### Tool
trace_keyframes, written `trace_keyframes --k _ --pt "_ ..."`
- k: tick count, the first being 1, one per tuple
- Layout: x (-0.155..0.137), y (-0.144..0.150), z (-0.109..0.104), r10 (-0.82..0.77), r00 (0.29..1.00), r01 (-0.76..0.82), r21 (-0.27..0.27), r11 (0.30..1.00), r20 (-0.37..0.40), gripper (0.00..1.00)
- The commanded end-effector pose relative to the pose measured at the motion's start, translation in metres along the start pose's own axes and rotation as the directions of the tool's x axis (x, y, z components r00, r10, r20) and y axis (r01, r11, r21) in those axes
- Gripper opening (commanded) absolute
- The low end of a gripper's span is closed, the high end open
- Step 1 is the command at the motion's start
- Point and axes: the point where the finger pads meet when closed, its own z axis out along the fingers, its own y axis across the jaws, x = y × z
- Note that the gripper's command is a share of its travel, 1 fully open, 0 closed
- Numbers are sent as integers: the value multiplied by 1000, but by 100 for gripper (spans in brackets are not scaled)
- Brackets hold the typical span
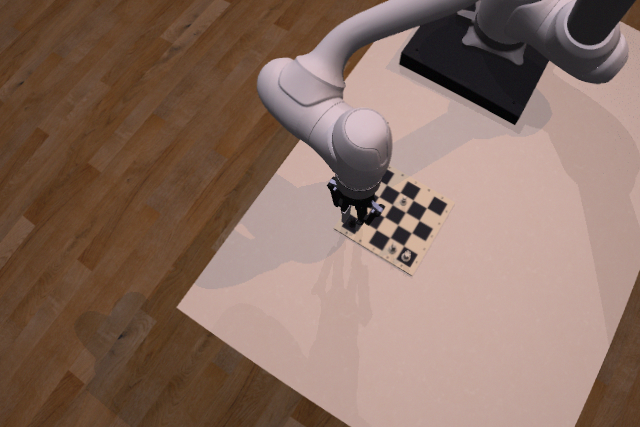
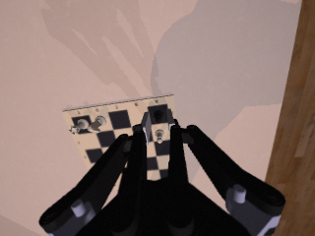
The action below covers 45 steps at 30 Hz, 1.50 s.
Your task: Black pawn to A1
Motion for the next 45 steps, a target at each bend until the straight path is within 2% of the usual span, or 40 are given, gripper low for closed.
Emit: trace_keyframes --k 1,14,24,25,45 --pt "0 0 -8 0 1000 0 0 1000 0 20" --pt "0 0 -72 0 1000 0 0 1000 0 20" --pt "0 0 -84 0 1000 0 0 1000 0 20" --pt "0 0 -84 0 1000 0 0 1000 0 100" --pt "0 0 -84 0 1000 0 0 1000 0 100"
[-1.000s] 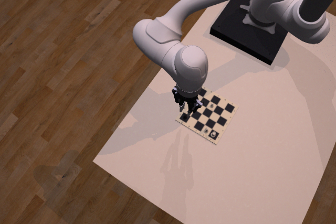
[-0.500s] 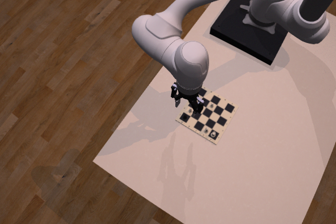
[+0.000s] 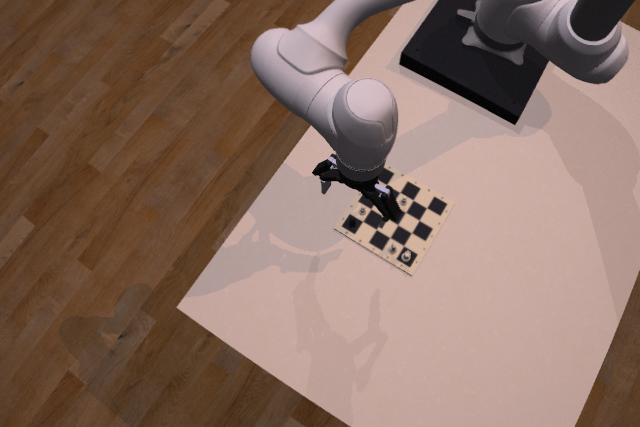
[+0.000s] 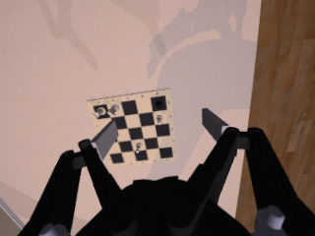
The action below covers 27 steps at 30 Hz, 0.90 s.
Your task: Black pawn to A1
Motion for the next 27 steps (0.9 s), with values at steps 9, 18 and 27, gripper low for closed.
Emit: trace_keyframes --k 9,18,27 --pt "0 0 -8 0 1000 0 0 1000 0 100" --pt "0 0 -40 0 1000 0 0 1000 0 100" --pt "0 0 -60 0 1000 0 0 1000 0 100"
